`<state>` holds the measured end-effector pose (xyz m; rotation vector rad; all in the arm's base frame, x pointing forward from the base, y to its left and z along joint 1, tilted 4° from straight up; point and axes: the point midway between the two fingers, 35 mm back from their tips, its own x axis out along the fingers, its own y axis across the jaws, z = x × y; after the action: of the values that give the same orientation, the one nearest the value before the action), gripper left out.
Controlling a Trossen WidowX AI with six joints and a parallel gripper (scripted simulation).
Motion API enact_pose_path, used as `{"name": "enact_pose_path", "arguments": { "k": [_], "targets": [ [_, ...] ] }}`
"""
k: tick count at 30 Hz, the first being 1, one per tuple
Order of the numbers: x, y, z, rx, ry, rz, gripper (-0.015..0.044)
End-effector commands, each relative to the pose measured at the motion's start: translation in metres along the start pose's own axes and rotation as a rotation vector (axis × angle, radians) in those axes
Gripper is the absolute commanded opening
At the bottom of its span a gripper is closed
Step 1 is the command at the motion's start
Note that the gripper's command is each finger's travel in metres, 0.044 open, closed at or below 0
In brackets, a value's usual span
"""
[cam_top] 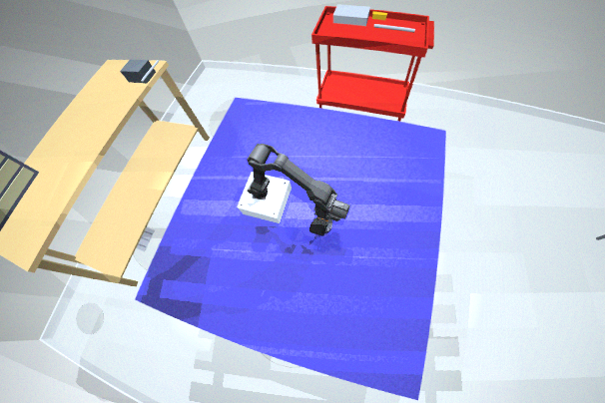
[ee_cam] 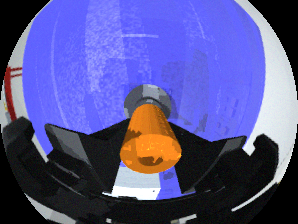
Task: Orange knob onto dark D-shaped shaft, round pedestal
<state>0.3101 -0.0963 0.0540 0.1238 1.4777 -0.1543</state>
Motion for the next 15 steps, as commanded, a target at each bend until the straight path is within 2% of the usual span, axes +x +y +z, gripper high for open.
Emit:
{"name": "enact_pose_path", "arguments": {
  "k": [1, 15],
  "targets": [
    [0.0012, 0.0008, 0.0007, 0.003, -0.003, 0.003, 0.0000],
    [0.0026, -0.0001, -0.0009, 0.003, -0.003, 0.003, 0.0000]
  ]
}}
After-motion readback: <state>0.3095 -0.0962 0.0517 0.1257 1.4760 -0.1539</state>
